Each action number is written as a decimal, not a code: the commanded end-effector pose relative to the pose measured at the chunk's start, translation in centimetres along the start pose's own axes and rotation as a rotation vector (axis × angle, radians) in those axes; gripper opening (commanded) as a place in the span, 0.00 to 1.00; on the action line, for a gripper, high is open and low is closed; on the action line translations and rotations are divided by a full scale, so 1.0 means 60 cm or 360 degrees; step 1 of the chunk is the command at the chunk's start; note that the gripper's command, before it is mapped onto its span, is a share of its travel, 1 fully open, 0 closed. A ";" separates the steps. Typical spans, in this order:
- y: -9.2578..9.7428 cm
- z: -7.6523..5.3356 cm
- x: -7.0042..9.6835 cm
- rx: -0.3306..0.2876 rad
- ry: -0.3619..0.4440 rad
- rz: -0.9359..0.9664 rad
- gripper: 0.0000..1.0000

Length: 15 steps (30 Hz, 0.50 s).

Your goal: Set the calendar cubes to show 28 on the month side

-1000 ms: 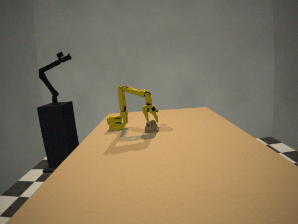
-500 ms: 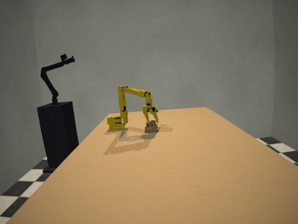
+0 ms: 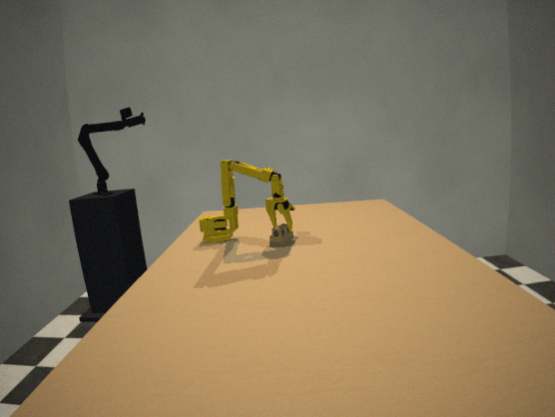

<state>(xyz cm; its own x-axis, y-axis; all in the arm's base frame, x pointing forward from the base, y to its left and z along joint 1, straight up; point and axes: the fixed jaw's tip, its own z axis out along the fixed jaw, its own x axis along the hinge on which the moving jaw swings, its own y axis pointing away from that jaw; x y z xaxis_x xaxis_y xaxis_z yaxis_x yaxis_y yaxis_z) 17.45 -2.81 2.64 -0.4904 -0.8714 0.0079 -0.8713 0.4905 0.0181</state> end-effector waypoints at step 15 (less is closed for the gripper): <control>-0.023 -0.010 -0.004 0.0071 -0.0027 -0.0013 0.18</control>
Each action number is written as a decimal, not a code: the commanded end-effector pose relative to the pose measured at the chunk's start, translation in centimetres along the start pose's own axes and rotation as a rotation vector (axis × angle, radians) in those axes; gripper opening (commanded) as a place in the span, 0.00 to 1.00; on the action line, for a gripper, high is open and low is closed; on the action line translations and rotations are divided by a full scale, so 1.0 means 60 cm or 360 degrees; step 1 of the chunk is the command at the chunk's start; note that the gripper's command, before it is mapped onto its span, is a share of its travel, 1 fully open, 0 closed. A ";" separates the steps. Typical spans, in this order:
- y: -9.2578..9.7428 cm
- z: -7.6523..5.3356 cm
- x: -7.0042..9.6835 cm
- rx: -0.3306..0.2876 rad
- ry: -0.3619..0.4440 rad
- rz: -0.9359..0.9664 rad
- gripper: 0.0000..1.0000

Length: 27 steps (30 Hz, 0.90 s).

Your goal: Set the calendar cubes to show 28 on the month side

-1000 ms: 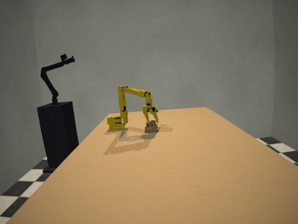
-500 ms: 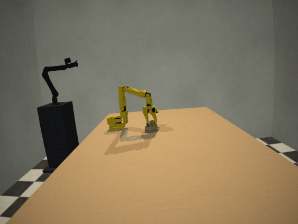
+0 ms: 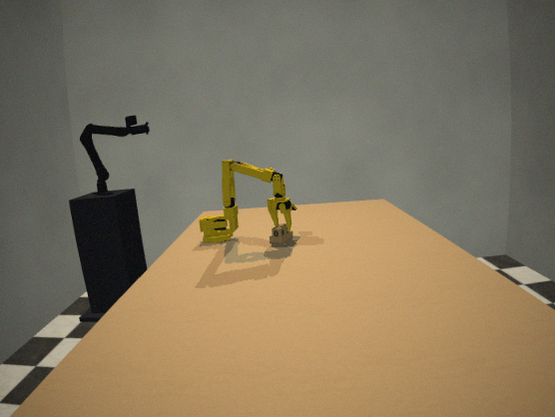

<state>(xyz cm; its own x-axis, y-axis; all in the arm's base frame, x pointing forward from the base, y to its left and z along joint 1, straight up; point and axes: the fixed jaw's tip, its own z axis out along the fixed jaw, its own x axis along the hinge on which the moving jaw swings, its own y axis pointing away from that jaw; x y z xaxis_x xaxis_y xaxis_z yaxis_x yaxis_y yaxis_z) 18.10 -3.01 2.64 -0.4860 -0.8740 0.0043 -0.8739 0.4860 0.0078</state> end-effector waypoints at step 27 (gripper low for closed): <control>-0.014 -0.009 -0.002 0.0054 -0.0021 -0.0005 0.00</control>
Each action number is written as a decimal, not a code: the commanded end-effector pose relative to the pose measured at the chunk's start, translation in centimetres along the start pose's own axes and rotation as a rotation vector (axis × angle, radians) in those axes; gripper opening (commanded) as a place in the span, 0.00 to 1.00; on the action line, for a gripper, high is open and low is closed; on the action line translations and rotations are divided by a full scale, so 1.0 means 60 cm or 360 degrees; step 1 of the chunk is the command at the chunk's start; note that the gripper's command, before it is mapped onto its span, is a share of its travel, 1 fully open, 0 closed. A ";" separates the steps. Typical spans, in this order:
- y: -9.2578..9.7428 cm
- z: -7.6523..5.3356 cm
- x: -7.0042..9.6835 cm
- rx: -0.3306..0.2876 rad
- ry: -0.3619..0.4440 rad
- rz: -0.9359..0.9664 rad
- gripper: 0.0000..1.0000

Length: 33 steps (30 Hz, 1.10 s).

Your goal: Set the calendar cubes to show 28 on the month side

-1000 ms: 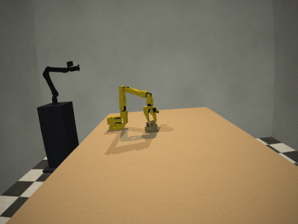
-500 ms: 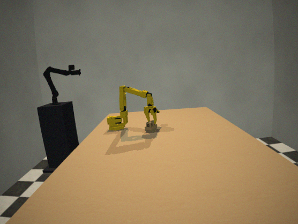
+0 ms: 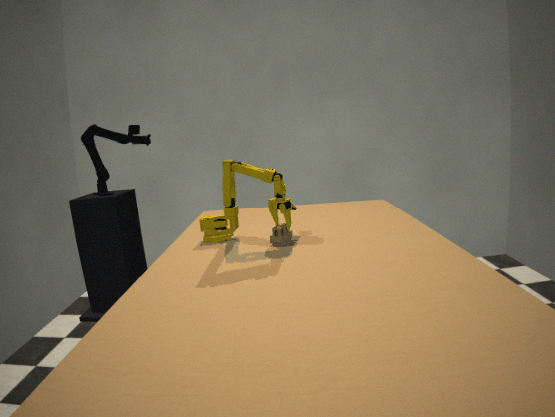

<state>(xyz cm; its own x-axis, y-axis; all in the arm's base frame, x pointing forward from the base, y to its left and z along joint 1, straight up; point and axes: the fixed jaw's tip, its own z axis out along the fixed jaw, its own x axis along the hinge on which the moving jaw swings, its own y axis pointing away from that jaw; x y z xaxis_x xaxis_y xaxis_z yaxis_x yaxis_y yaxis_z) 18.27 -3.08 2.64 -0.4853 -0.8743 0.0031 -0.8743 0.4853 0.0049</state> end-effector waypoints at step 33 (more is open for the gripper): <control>-0.005 -0.093 -0.001 0.0050 -0.0019 -0.0004 0.00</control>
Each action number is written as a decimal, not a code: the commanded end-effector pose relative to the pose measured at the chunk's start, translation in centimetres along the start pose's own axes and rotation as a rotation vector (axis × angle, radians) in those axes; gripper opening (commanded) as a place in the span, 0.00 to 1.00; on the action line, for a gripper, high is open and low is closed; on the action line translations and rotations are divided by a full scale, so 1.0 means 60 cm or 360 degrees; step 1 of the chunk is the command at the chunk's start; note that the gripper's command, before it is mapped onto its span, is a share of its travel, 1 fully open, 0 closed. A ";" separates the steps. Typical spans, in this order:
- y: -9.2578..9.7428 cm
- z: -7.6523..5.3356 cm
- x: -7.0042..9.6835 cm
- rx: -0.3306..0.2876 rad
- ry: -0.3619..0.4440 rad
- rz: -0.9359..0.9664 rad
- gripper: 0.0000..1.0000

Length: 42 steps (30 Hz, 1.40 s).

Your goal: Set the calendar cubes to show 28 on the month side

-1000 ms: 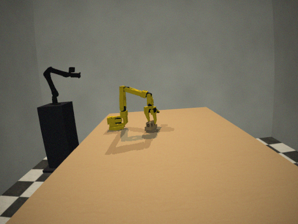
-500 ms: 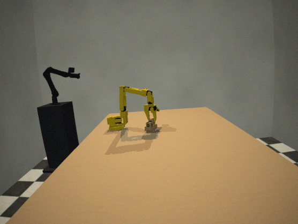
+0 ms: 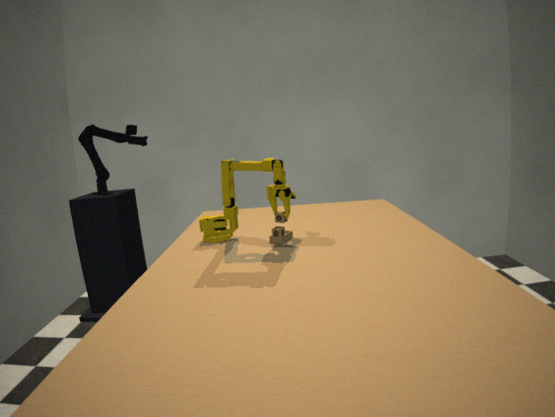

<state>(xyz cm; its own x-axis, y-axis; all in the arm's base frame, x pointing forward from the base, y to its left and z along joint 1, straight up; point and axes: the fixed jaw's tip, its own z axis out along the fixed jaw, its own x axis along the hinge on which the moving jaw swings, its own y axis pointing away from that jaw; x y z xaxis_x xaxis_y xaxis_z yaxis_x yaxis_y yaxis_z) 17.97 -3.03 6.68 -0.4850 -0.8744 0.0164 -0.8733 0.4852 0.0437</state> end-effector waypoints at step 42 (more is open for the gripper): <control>0.052 -0.013 -0.117 0.0113 -0.0034 -0.0661 0.00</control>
<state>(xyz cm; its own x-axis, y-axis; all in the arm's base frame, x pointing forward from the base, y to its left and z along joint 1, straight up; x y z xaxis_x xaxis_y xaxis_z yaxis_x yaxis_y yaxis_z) 18.32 2.24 6.93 -0.2143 -0.9767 0.0117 -0.9762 0.2146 0.0307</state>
